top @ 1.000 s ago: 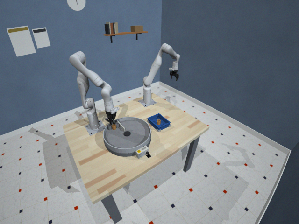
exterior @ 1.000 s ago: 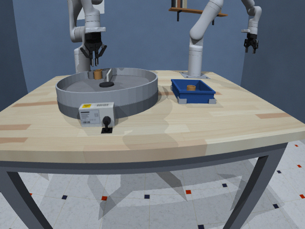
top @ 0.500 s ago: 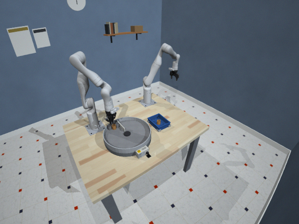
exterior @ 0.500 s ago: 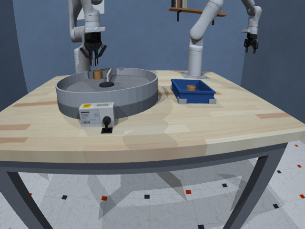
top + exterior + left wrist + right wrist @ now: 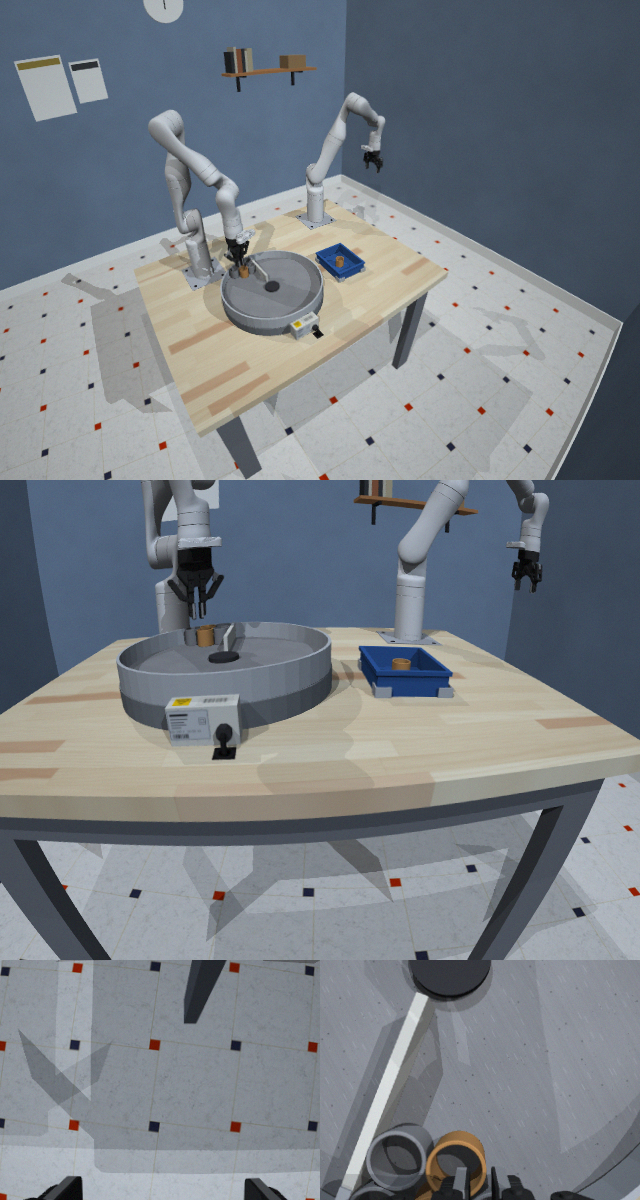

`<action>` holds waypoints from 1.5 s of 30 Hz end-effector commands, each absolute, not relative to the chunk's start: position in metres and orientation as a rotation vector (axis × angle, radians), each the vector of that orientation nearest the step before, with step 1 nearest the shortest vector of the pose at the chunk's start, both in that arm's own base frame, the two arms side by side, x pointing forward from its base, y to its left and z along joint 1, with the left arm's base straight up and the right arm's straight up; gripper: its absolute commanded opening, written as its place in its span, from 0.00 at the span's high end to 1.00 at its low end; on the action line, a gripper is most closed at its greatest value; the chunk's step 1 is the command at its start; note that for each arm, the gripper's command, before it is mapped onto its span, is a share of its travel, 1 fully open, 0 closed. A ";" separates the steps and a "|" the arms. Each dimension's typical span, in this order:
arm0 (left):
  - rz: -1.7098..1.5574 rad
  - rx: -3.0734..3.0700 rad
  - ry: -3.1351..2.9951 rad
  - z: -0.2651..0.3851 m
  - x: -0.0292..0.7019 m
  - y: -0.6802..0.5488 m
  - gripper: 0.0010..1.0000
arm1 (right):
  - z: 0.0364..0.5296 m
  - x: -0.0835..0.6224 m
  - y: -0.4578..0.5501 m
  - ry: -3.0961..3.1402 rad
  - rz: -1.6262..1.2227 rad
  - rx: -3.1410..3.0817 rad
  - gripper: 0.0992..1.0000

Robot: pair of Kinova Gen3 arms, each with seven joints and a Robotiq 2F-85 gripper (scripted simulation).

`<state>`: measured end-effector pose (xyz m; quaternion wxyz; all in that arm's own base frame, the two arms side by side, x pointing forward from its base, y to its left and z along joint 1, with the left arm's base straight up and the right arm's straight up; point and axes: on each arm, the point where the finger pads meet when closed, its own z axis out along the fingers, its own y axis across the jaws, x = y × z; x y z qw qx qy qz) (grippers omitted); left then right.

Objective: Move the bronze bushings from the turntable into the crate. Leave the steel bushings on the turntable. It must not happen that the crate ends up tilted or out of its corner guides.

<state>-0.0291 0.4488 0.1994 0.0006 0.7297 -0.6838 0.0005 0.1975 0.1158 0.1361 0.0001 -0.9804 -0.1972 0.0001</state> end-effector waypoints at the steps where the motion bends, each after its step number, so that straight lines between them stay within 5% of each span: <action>1: 0.000 2.292 -2.148 0.200 -0.029 0.449 0.00 | 0.136 0.198 0.116 -0.619 -0.001 -3.080 0.87; 45: 0.000 2.292 -2.148 0.200 -0.029 0.449 0.00 | 0.115 0.198 0.116 -0.619 -0.001 -3.080 0.87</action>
